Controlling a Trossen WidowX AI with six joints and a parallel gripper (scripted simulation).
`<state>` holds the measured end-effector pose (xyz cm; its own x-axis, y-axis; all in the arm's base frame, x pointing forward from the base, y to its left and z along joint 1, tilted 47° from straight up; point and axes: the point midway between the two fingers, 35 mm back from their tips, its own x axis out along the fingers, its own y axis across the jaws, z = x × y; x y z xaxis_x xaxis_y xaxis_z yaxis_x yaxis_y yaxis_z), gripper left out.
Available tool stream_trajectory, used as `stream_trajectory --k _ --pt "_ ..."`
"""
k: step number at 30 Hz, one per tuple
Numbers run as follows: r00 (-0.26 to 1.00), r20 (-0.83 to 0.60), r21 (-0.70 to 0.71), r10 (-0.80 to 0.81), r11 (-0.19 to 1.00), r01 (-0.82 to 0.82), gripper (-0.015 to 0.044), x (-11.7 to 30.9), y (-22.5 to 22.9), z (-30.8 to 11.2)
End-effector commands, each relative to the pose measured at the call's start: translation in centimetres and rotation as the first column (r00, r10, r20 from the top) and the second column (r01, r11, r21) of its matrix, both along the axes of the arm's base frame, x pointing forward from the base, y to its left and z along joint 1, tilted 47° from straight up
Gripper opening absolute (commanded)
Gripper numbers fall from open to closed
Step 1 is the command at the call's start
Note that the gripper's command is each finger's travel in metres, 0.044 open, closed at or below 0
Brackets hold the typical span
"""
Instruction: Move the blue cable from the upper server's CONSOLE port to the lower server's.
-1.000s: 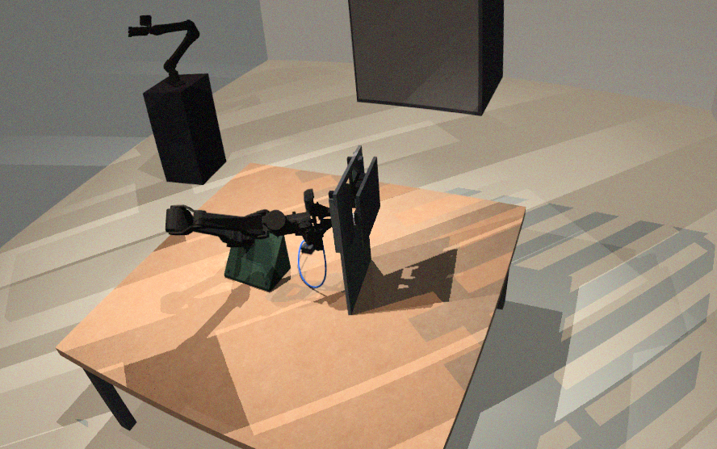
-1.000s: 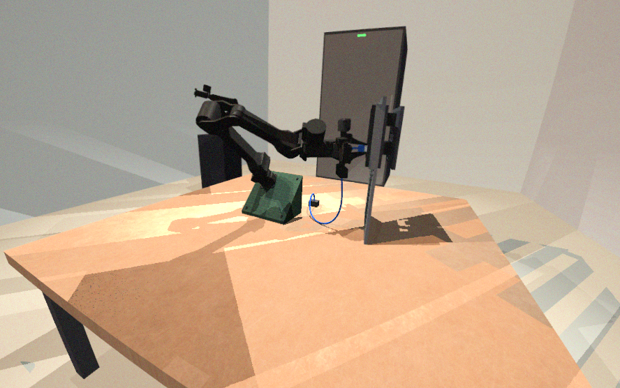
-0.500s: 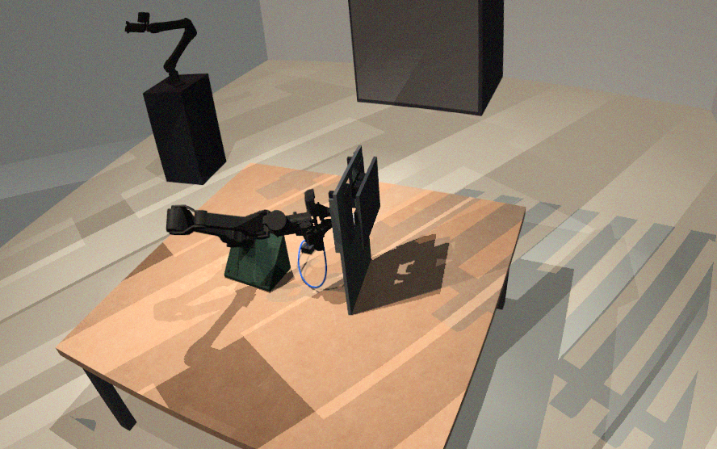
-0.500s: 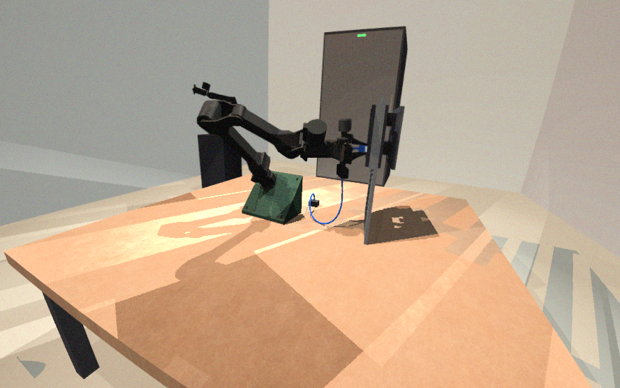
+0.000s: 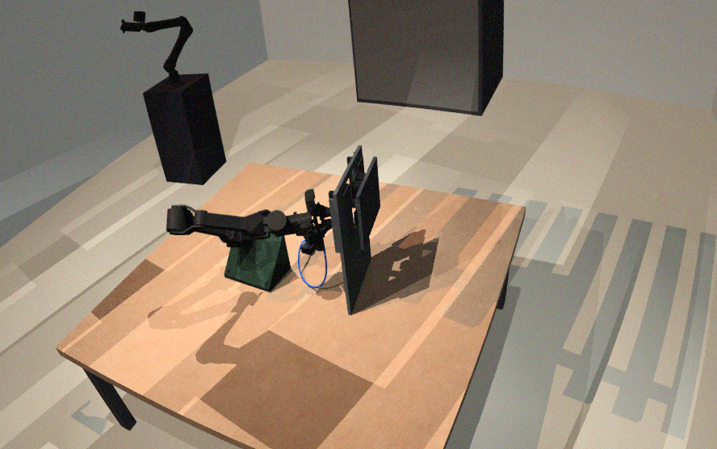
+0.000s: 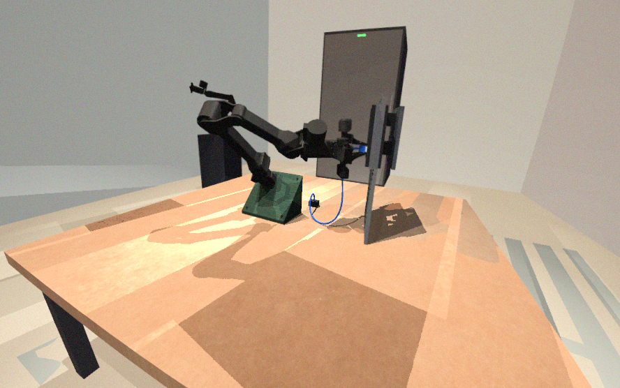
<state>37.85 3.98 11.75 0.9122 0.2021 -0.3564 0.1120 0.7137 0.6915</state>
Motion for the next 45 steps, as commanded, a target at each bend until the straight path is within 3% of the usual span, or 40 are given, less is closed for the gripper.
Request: stream_trajectory --k 1,45 --pt "1.000 0.006 -0.001 0.006 1.000 -0.006 0.0000 0.24 0.07 0.23" --pt "1.000 0.005 0.001 0.016 1.000 -0.016 0.0000 0.31 0.05 0.54"
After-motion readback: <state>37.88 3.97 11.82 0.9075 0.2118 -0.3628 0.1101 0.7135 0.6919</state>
